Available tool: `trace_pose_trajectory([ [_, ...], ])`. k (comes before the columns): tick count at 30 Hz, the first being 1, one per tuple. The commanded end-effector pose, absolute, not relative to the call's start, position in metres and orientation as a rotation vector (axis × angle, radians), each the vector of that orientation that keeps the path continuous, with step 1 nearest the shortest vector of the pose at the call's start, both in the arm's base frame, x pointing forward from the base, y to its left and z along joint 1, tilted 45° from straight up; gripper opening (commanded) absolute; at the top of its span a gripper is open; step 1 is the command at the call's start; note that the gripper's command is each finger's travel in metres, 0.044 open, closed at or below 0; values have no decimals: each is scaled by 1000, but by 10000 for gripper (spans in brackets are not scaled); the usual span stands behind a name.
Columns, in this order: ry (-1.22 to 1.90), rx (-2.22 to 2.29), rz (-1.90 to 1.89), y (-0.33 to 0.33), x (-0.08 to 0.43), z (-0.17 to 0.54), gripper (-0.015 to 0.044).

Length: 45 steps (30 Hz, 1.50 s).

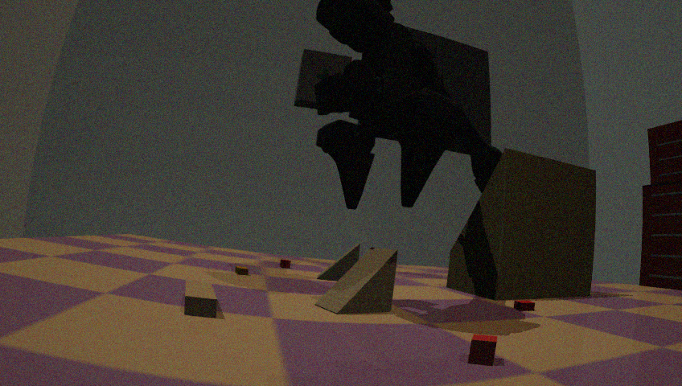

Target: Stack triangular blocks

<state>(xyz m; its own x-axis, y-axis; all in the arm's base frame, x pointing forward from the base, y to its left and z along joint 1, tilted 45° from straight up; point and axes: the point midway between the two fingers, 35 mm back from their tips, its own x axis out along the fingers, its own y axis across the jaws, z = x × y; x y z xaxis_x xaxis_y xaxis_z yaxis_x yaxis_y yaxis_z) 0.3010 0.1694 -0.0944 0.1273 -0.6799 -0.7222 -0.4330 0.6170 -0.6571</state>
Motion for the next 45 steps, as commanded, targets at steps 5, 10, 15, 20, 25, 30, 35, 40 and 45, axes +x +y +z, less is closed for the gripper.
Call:
trace_pose_trajectory([
  [5, 1497, -976, -239, 161, 305, -103, 440],
  [10, 1497, -976, -238, 156, 307, -108, 440],
  [15, 1497, -976, -238, 150, 309, -114, 440],
  [20, 1497, -977, -238, 145, 311, -120, 440],
  [25, 1497, -977, -238, 139, 313, -126, 440],
  [30, 1497, -977, -239, 133, 315, -131, 440],
  [35, 1496, -977, -239, 127, 316, -137, 440],
  [40, 1496, -978, -240, 121, 317, -142, 440],
  [45, 1496, -979, -240, 115, 318, -147, 440],
])
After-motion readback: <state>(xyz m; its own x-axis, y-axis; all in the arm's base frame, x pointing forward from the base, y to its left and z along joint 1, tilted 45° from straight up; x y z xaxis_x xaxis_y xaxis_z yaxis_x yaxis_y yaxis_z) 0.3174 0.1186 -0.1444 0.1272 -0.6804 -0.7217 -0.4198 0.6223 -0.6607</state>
